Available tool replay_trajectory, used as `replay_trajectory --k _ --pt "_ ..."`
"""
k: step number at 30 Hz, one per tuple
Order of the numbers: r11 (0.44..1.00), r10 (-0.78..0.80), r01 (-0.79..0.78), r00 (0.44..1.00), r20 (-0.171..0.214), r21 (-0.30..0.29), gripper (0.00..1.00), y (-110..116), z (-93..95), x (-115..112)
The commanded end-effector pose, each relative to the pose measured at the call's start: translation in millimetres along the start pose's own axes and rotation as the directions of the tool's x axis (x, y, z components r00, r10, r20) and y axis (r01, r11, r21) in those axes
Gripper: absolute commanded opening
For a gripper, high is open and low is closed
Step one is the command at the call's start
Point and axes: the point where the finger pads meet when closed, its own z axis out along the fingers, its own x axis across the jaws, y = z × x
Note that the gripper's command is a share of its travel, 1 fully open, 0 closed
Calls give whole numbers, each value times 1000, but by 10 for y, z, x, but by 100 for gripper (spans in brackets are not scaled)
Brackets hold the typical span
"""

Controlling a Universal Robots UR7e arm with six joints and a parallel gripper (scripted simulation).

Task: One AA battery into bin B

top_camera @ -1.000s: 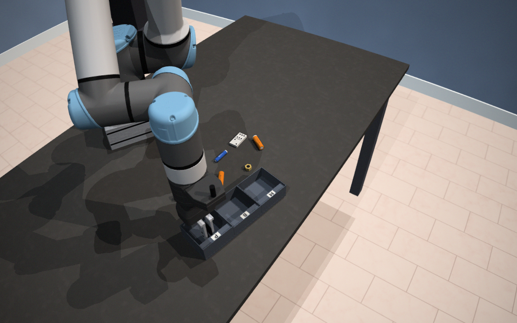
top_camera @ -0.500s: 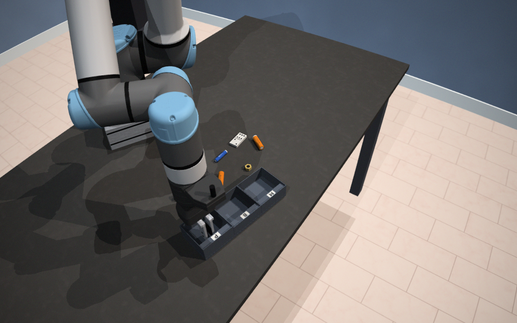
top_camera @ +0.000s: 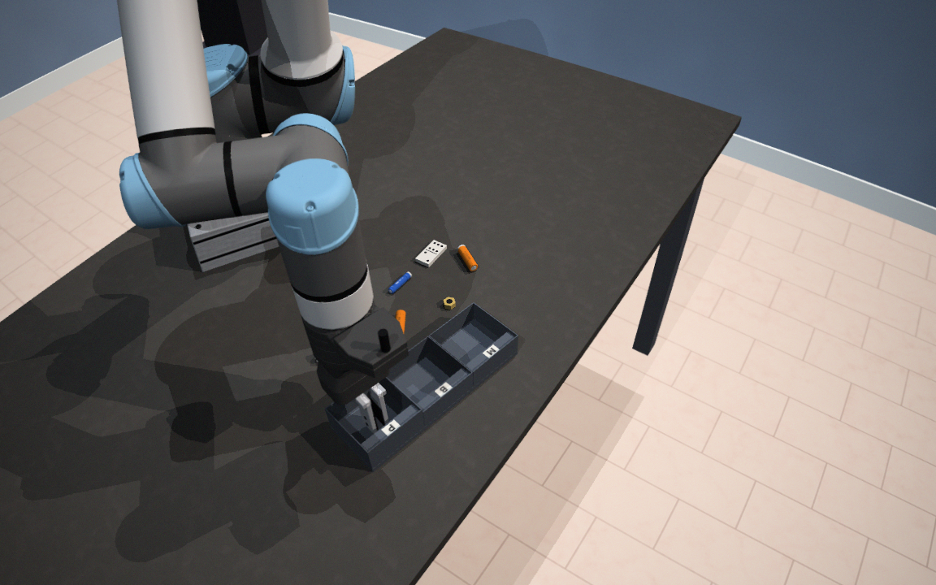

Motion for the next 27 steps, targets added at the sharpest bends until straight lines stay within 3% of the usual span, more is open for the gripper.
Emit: replay_trajectory --k 1,14,22,27 --pt "1000 0 0 1000 -1 1 31 -4 -60 2" --pt "1000 0 0 1000 -1 1 31 -4 -207 2" --pt "1000 0 0 1000 -1 1 31 -3 -521 2" --pt "1000 0 0 1000 -1 1 31 -4 -521 2"
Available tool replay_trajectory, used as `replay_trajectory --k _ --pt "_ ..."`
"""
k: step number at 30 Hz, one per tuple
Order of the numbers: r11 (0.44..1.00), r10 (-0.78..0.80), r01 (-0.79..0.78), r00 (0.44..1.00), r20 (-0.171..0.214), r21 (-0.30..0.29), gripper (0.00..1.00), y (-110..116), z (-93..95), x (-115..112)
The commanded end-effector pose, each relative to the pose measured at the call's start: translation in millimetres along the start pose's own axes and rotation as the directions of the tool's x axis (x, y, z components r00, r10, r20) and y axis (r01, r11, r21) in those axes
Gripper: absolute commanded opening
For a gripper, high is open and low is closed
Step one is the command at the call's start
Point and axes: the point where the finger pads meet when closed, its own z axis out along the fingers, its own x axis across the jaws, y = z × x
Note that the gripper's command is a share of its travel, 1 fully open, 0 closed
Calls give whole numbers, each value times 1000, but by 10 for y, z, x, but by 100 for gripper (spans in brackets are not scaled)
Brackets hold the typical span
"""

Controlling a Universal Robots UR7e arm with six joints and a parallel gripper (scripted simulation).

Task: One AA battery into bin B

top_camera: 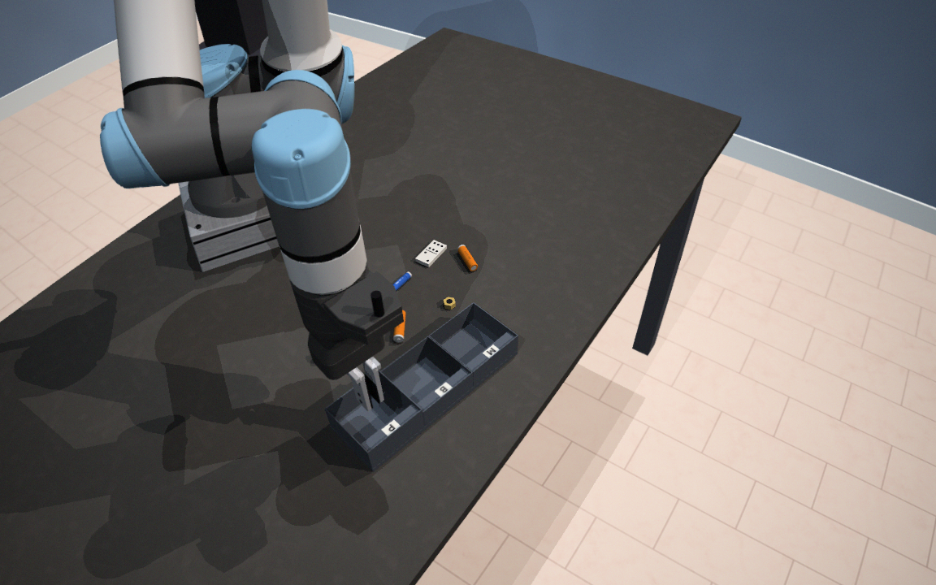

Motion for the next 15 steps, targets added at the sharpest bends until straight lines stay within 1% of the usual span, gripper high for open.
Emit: replay_trajectory --k 1,2,4,15 --pt "1000 0 0 1000 1 -1 31 4 -22 -50" --pt "1000 0 0 1000 1 -1 31 6 -22 -100" --pt "1000 0 0 1000 1 -1 31 6 -22 -100" --pt "1000 0 0 1000 1 -1 31 25 -22 -650"
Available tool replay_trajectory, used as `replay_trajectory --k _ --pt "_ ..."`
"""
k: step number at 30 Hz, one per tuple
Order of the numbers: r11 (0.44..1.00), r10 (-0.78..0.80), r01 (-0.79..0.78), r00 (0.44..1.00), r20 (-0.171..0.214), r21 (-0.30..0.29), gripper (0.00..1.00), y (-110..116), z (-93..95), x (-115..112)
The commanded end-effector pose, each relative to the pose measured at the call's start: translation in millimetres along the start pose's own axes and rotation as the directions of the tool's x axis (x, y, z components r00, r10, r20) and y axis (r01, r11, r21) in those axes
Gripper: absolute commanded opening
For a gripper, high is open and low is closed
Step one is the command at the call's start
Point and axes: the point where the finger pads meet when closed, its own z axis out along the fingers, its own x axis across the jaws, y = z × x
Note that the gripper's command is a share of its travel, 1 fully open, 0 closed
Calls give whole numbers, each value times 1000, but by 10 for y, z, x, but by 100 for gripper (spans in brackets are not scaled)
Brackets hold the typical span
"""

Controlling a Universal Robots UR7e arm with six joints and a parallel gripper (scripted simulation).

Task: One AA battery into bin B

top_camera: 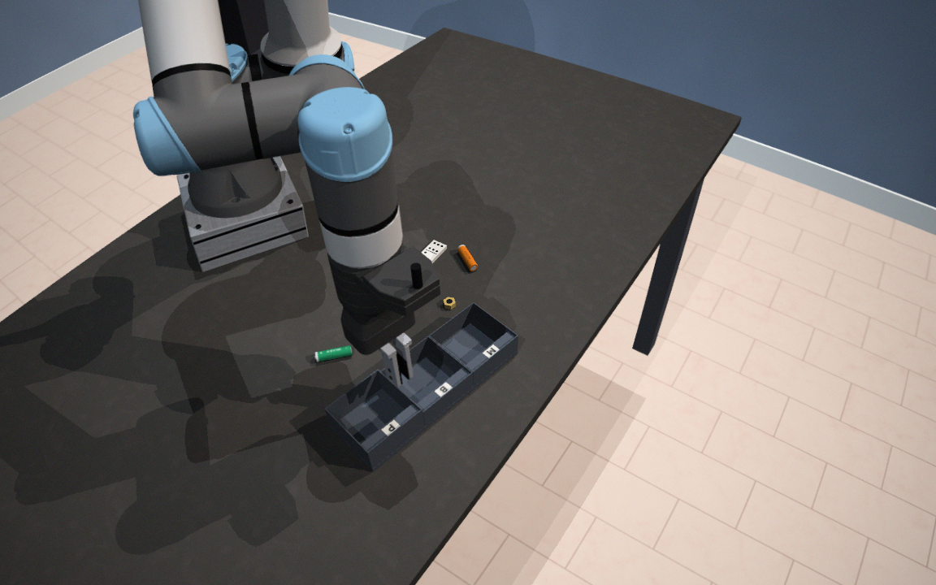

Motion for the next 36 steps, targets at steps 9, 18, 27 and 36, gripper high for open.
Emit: replay_trajectory --k 9,18,27,36 --pt "1000 0 0 1000 -1 1 31 4 -7 -386" --pt "1000 0 0 1000 -1 1 31 4 206 -385" --pt "1000 0 0 1000 -1 1 31 4 393 -385" --pt "1000 0 0 1000 -1 1 31 4 587 -385"
